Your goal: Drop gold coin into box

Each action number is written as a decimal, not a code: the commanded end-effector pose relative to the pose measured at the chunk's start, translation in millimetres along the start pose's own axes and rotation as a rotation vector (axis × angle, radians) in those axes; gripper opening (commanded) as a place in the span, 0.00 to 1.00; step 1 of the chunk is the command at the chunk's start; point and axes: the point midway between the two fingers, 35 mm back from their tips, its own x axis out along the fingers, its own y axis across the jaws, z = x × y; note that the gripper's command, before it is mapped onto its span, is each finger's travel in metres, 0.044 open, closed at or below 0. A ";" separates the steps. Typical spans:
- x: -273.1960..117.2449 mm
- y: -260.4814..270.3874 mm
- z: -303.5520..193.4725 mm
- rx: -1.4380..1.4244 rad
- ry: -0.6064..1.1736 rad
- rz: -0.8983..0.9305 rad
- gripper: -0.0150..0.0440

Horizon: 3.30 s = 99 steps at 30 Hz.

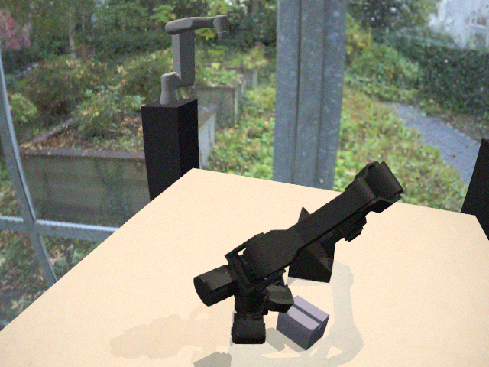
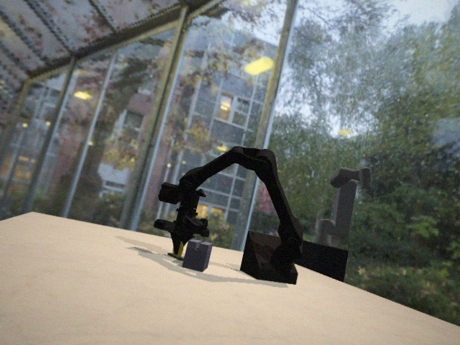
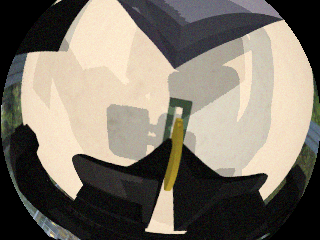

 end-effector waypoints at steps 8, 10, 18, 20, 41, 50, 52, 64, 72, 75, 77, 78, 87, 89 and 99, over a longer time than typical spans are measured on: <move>-5.6 -1.1 -0.6 0.004 -0.001 -0.004 0.25; -10.5 -1.5 -1.1 0.004 -0.001 -0.004 0.25; -30.7 -2.6 -2.7 0.007 0.002 -0.004 0.25; -35.9 -2.7 -3.0 0.008 0.003 -0.004 0.25; -88.9 -0.3 -1.2 0.005 0.001 -0.002 0.25; -95.2 0.0 -0.9 0.125 0.001 -0.002 0.25; -95.3 -0.2 -1.2 0.194 0.001 -0.002 0.25; -95.8 -1.6 -2.7 0.607 0.000 -0.003 0.25; -96.0 -2.3 -3.5 0.831 0.000 -0.003 0.25; -96.0 -2.3 -3.5 0.831 0.000 -0.003 0.25; -96.2 -2.7 -1.8 0.831 0.000 -0.003 0.25; -96.4 -3.1 0.3 0.831 0.000 -0.003 0.25; -98.1 -6.9 23.4 0.832 0.000 -0.002 0.25; -98.4 -7.5 28.5 0.832 0.000 -0.002 0.25; -98.9 -9.2 54.5 0.832 -0.001 -0.002 0.25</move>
